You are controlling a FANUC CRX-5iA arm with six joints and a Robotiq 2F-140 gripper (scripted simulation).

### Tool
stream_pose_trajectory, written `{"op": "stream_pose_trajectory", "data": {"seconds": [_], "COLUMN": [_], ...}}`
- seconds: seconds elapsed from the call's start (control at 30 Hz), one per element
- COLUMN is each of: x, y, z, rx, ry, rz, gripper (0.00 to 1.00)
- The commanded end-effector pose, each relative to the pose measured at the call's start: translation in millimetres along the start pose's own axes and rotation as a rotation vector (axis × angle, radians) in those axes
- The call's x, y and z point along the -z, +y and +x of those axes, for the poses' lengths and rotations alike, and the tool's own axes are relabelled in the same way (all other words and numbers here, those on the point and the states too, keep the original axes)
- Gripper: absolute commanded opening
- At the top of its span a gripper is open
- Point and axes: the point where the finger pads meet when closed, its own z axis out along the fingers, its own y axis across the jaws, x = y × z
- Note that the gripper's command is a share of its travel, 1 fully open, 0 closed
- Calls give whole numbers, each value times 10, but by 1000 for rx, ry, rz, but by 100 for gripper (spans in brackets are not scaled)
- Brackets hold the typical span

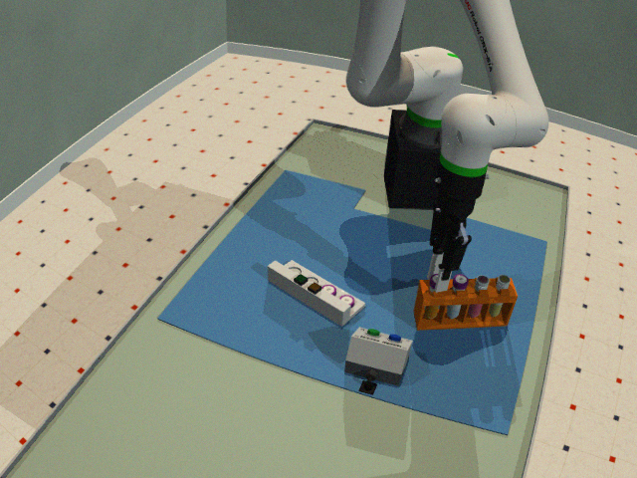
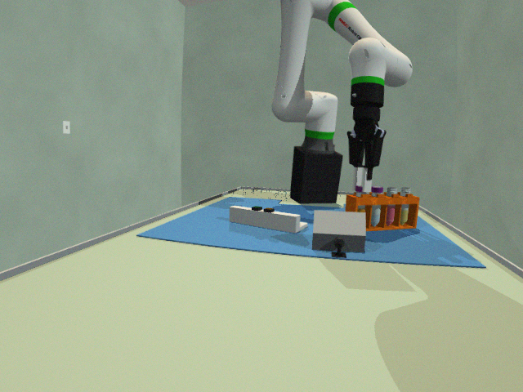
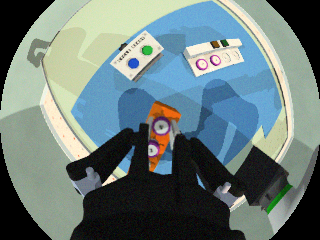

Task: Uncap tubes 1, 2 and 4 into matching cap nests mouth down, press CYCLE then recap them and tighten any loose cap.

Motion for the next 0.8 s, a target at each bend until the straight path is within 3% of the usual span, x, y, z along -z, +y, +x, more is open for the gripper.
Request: {"op": "stream_pose_trajectory", "data": {"seconds": [0.0, 0.3, 0.33, 0.67, 0.77], "x": [2, 2, 2, 2, 2], "y": [-2, -2, -2, -2, -2], "z": [10, 10, 10, 10, 10], "rx": [277, 283, 283, 283, 116], "ry": [-34, -34, -34, -34, -34], "rz": [0, 0, 0, 0, -3], "gripper": [0, 0, 35, 35, 35]}}
